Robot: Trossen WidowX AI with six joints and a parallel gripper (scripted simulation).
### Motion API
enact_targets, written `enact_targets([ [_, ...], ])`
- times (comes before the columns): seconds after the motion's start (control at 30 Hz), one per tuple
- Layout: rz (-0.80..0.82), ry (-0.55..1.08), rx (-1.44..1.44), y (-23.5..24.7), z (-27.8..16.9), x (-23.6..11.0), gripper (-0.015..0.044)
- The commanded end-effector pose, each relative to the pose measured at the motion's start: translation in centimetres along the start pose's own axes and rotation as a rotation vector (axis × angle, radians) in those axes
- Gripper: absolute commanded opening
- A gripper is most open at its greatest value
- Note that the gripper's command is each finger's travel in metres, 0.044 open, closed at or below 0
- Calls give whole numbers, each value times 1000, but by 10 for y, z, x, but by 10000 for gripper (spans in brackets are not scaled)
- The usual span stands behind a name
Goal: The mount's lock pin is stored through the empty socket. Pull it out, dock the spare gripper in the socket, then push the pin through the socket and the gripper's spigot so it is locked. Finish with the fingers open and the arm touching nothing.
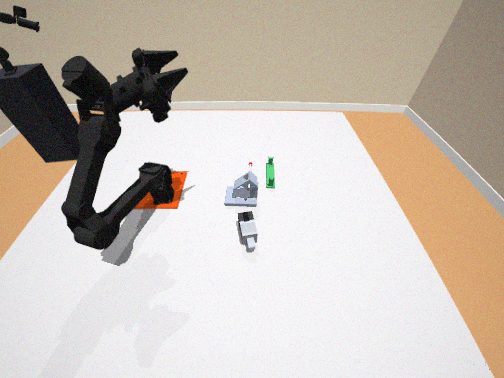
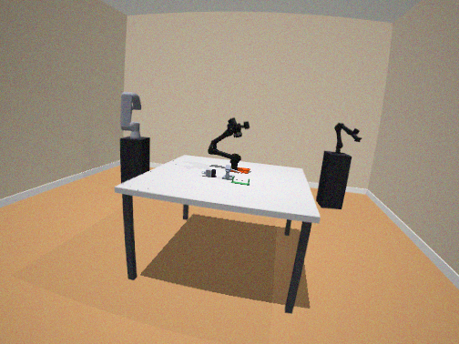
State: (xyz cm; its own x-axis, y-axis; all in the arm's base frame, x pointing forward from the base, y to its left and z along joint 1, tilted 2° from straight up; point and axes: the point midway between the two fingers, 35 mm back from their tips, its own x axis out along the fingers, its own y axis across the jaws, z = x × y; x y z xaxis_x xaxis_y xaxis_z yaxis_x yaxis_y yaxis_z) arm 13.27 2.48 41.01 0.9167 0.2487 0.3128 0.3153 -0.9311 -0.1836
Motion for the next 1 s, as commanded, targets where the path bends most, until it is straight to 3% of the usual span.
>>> enact_targets([
  [0.0, 5, -8, -14, -1, 2, 1, 374],
  [0.1, 44, -91, -215, -11, 23, 15, 300],
  [0.57, -135, -343, -1285, -37, 50, 56, 300],
  [0.97, -522, -545, -2071, -40, 90, 90, 300],
])
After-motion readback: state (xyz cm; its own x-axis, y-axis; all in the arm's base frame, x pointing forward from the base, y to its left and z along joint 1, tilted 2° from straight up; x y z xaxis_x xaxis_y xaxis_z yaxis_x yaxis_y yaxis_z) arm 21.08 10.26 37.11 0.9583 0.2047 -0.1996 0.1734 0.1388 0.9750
